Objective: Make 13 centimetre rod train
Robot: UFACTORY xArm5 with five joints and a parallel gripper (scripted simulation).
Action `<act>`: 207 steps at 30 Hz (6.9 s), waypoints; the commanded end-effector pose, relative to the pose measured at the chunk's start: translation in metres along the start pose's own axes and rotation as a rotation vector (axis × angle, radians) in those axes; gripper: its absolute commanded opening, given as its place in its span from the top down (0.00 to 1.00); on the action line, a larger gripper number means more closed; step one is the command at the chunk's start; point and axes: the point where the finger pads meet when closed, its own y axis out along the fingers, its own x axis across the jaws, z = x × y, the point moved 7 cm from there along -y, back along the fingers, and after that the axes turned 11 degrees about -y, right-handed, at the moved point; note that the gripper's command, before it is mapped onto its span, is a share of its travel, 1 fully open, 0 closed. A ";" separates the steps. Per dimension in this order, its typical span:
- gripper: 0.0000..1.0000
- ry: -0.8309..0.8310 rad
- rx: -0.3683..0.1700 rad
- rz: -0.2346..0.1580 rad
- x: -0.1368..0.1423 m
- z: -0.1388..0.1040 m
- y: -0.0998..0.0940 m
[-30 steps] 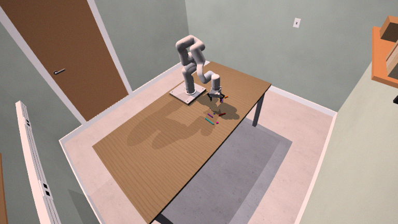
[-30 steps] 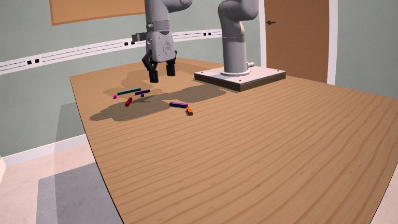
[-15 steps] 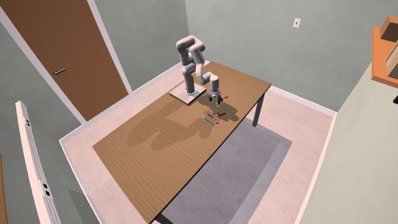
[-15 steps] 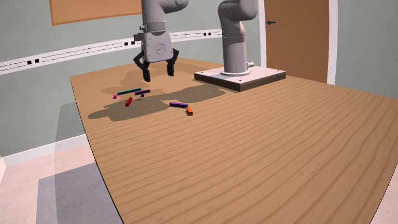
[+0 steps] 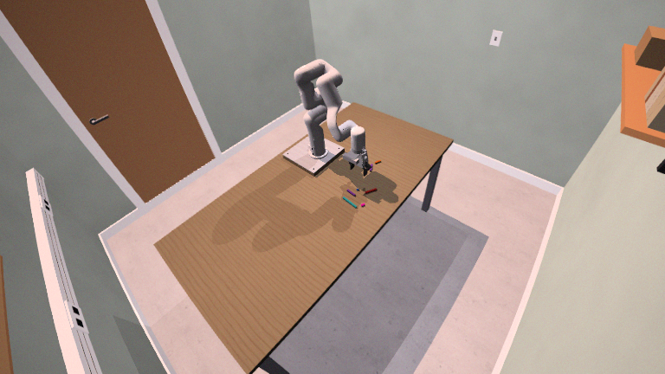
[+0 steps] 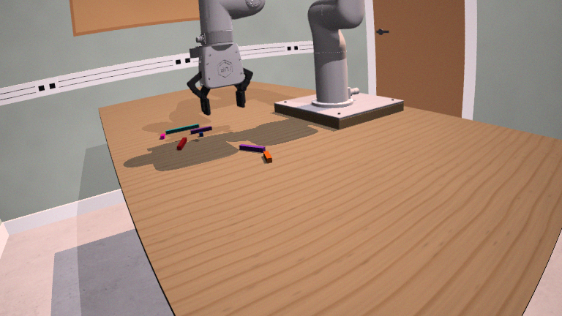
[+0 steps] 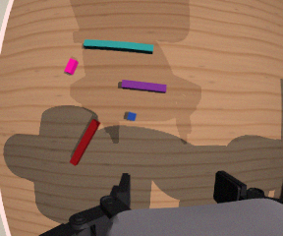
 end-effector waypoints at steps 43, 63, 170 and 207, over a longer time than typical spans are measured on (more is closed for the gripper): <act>0.00 0.000 0.001 0.003 -0.001 0.000 -0.001; 0.00 0.000 0.001 0.003 -0.001 0.000 -0.001; 0.00 -0.095 0.001 0.003 0.002 0.033 -0.001; 0.00 -0.784 0.002 0.002 -0.041 0.006 -0.001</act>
